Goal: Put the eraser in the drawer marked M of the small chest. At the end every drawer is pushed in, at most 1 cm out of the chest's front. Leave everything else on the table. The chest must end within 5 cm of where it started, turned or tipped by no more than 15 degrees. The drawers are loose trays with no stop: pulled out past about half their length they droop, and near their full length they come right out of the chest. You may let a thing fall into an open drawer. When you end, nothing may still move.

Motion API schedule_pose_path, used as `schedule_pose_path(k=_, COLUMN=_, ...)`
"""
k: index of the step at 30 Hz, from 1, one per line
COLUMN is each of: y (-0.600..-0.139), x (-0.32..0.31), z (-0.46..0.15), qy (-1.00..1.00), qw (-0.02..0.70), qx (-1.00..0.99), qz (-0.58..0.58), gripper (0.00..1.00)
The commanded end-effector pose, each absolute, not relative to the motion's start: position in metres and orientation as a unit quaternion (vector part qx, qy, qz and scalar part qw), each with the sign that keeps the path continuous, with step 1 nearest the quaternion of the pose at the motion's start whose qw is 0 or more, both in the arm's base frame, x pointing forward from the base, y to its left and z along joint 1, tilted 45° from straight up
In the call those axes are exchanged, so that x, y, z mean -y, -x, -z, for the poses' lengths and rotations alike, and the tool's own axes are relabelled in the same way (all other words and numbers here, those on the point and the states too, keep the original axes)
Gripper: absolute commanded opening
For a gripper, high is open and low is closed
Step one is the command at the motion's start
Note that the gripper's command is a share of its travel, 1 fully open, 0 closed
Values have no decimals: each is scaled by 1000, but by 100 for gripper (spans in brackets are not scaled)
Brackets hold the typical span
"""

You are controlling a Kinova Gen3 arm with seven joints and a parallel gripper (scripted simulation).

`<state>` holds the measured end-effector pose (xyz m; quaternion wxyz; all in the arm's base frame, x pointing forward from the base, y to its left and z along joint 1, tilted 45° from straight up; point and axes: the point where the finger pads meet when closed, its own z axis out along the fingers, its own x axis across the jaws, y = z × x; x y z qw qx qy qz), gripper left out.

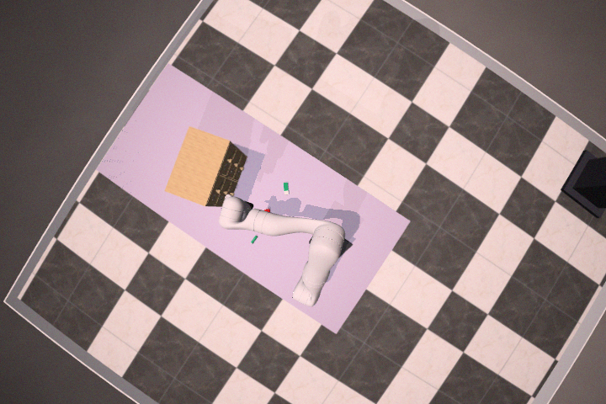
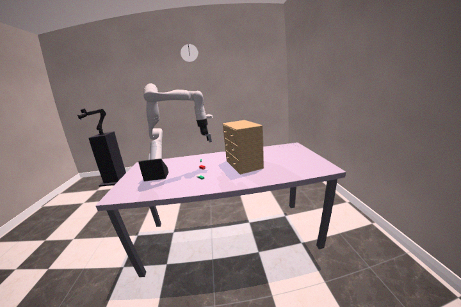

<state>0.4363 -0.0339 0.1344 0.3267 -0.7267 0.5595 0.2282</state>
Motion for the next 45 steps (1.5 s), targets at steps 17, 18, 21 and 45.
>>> schedule_pose_path(k=17, y=-441, x=30, z=-127, qy=705, qw=364, qx=-576, qz=-196, gripper=100)
schedule_pose_path(k=18, y=-442, x=29, z=-127, qy=704, qw=367, qx=-576, qz=-194, gripper=100)
schedule_pose_path(k=21, y=-442, x=28, z=-126, qy=701, qw=372, qx=-578, qz=-190, gripper=100)
schedule_pose_path(k=45, y=-452, x=16, z=-116, qy=664, qw=434, qx=-595, qz=-133, gripper=100)
